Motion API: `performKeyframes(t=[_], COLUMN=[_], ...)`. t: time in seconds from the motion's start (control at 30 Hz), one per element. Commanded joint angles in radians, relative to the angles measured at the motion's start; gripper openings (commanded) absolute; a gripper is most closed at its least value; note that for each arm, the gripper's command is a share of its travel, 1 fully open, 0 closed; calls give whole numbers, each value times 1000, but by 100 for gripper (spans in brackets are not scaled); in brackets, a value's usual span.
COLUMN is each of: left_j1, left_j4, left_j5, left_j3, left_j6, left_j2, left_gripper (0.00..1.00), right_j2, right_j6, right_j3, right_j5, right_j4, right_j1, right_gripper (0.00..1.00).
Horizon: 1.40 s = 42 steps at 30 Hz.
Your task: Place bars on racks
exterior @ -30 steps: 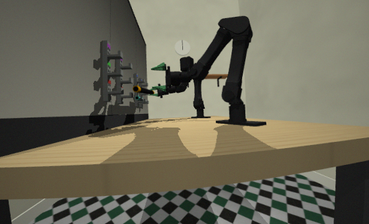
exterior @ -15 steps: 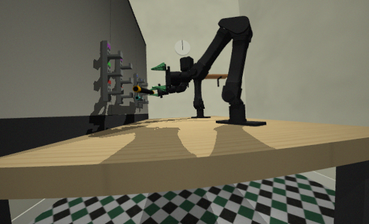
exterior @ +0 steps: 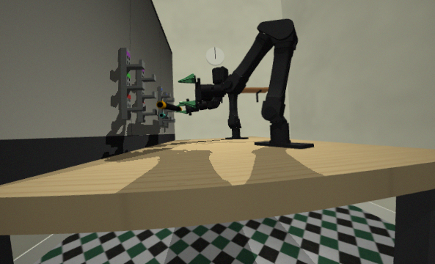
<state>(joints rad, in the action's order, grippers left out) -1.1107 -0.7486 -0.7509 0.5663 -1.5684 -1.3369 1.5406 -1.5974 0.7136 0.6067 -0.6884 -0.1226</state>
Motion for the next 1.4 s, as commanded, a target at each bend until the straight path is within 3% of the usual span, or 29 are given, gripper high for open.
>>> performKeyframes(t=[0.0,1.37], left_j1=[-7,34], left_j4=[0,5], left_j5=[-5,35], left_j3=[-8,-22], left_j6=[1,1], left_j2=[28,46], left_gripper=[100,100], right_j2=[-14,15], right_j6=[31,30], right_j3=[46,37], right_j5=[1,-3], right_j4=[-75,-112], right_j1=[-6,-1], right_gripper=[0,0])
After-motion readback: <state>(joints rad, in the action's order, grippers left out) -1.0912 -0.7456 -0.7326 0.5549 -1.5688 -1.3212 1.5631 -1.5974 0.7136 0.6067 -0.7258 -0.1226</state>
